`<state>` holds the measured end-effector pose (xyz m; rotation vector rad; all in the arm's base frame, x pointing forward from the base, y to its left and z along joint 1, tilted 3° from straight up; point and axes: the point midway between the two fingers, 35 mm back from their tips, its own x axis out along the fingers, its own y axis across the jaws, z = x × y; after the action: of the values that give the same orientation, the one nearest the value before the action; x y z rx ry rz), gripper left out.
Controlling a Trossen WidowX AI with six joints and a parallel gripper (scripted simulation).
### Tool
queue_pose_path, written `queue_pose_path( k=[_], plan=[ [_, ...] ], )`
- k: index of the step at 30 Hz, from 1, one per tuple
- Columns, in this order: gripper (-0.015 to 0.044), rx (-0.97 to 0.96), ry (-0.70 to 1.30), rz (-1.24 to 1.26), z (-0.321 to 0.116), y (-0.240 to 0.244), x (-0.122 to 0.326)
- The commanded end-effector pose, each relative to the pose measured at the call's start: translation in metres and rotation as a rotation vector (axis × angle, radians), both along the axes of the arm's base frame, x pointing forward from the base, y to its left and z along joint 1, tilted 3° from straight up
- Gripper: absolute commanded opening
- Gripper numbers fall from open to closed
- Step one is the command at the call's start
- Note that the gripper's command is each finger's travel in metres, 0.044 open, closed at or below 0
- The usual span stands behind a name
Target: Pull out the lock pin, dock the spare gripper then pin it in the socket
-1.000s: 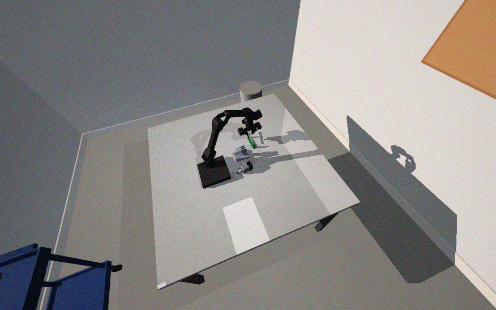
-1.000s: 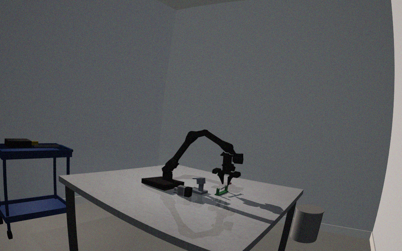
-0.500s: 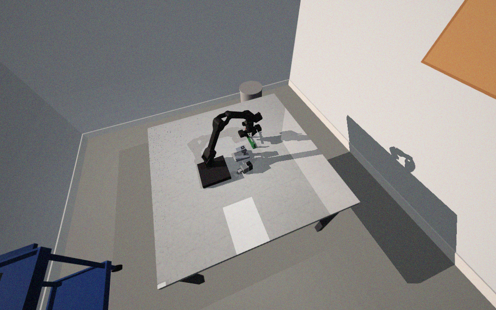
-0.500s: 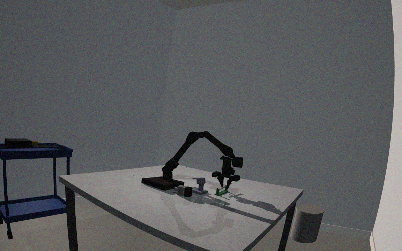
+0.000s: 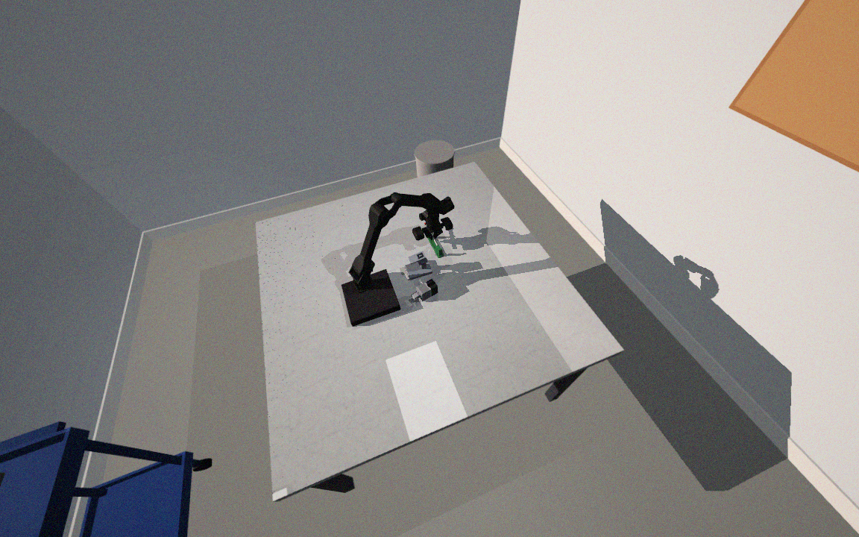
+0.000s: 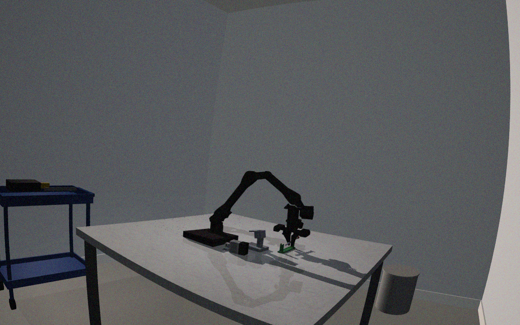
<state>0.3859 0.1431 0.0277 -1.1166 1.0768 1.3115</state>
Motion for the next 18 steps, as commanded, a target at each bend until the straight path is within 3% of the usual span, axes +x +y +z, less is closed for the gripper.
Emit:
queue_pose_path(
  k=[1, 18],
  plan=[
    [0.0009, -0.003, 0.0, -0.004, -0.001, 0.0, 0.0],
    [0.0, -0.002, 0.008, -0.001, 0.018, -0.001, -0.002]
  ],
)
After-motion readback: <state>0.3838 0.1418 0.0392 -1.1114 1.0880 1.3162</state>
